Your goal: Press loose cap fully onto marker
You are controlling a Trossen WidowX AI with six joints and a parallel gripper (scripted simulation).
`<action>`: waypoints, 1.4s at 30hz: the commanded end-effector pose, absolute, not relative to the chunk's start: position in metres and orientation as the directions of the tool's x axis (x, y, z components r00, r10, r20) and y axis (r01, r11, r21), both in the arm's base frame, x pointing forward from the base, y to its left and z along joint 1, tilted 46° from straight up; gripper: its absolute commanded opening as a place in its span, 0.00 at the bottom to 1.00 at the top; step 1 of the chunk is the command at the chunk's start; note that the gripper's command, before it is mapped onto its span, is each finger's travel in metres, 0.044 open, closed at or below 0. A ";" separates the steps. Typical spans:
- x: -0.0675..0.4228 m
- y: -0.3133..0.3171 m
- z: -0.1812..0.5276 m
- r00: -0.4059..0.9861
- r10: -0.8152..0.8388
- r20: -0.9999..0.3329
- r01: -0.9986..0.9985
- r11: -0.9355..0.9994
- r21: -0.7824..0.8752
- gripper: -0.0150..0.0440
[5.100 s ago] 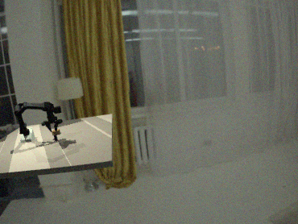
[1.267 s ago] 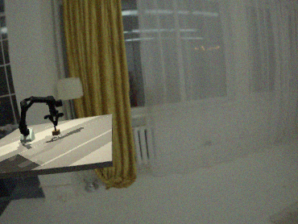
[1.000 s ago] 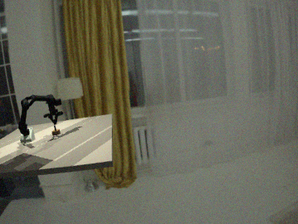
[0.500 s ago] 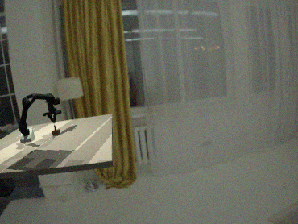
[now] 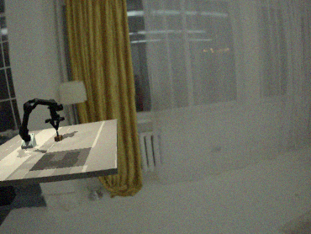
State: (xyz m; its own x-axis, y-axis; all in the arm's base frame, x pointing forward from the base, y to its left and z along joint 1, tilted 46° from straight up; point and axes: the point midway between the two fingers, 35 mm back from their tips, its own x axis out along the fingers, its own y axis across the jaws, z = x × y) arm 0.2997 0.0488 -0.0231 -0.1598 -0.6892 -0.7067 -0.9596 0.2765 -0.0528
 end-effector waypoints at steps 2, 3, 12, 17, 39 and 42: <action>0.298 0.041 -0.029 -0.163 -0.693 -0.703 -0.960 0.275 -0.048 0.25; 0.297 0.040 -0.031 -0.163 -0.693 -0.702 -0.960 0.275 -0.048 0.25; 0.295 0.030 -0.041 -0.163 -0.693 -0.702 -0.960 0.275 -0.049 0.25; 0.293 0.024 -0.046 -0.163 -0.693 -0.702 -0.960 0.275 -0.049 0.25; 0.291 0.019 -0.051 -0.163 -0.694 -0.701 -0.960 0.275 -0.049 0.25; 0.291 0.019 -0.051 -0.165 -0.693 -0.702 -0.959 0.279 -0.050 0.39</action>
